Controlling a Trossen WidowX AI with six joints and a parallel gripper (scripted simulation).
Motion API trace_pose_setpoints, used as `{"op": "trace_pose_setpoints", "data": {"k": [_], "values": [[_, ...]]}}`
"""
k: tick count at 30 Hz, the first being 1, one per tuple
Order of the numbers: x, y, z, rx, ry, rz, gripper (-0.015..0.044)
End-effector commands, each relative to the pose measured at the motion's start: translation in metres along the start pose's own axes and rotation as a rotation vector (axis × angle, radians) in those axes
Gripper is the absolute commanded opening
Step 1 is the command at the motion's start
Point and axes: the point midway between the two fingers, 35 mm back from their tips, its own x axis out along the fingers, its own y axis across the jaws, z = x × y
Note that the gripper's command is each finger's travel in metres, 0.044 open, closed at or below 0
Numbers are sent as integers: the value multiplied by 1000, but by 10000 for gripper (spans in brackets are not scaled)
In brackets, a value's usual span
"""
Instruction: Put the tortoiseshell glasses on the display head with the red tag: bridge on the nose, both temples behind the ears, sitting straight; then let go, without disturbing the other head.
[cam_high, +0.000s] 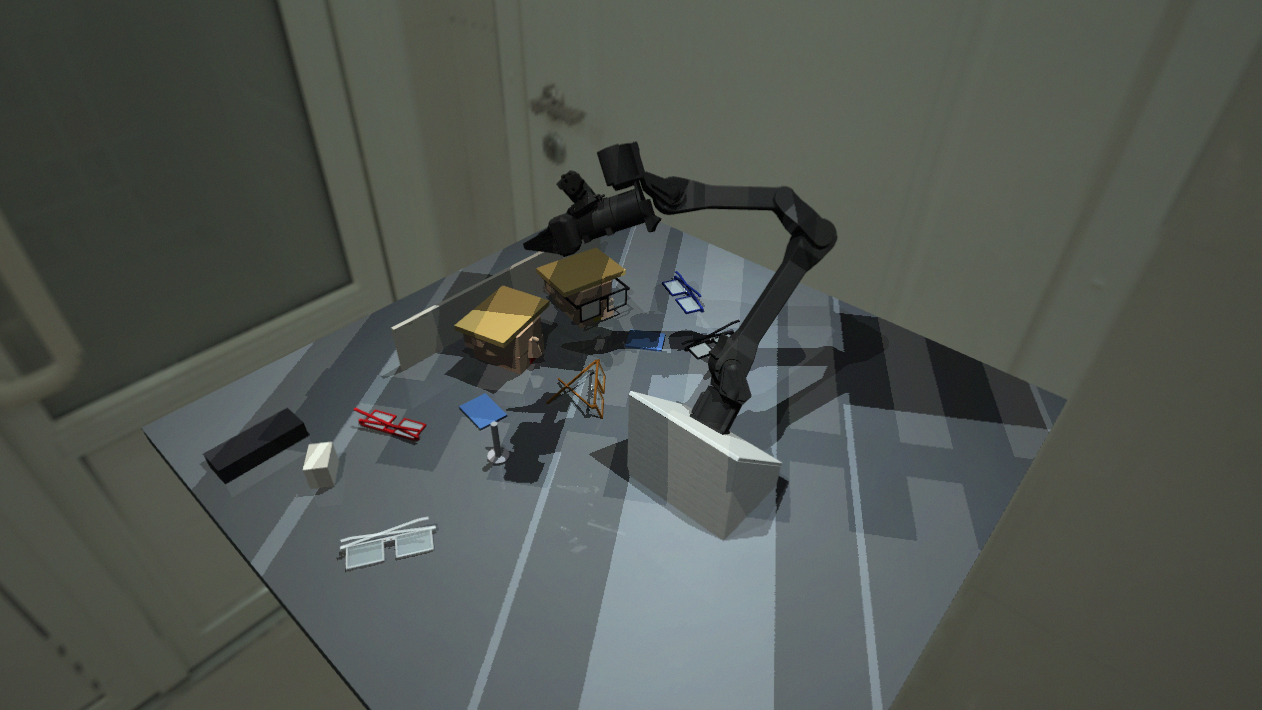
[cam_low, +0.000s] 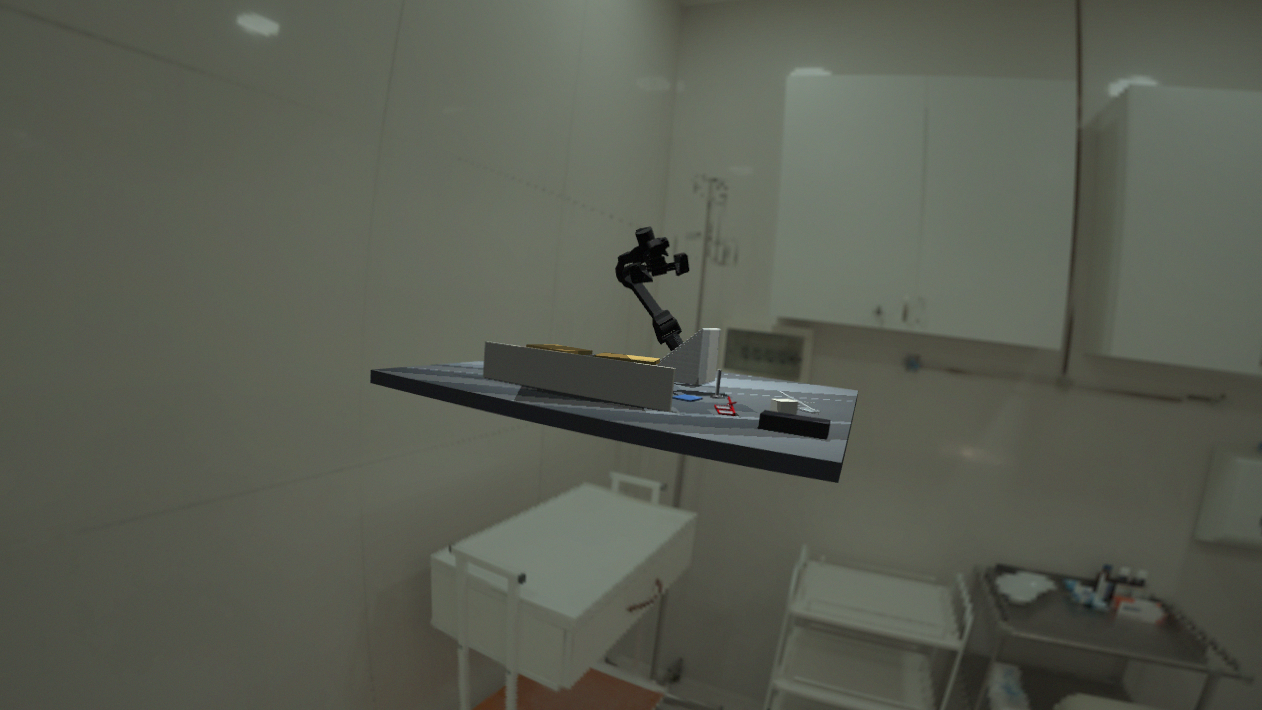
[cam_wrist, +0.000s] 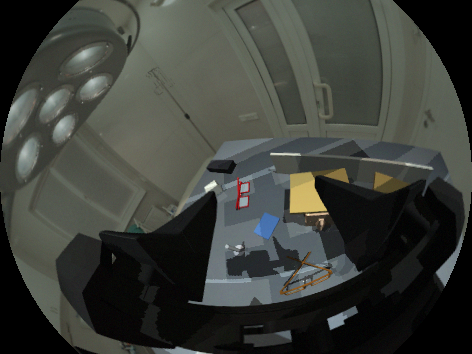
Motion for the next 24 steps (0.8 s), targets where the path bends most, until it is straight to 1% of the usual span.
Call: {"op": "trace_pose_setpoints", "data": {"k": [1,2,8,9,11,14,17,19,24], "values": [[0,0,0,0,0,0,426],[0,0,0,0,0,0,440],[0,0,0,0,0,0,440],[1,0,-2,12,10,-3,414],[13,-3,-21,104,90,-30,361],[33,-11,-65,315,265,-122,282],[45,-20,-109,512,419,-252,204],[49,-25,-137,629,504,-354,200],[48,-35,-184,810,625,-563,200]]}}
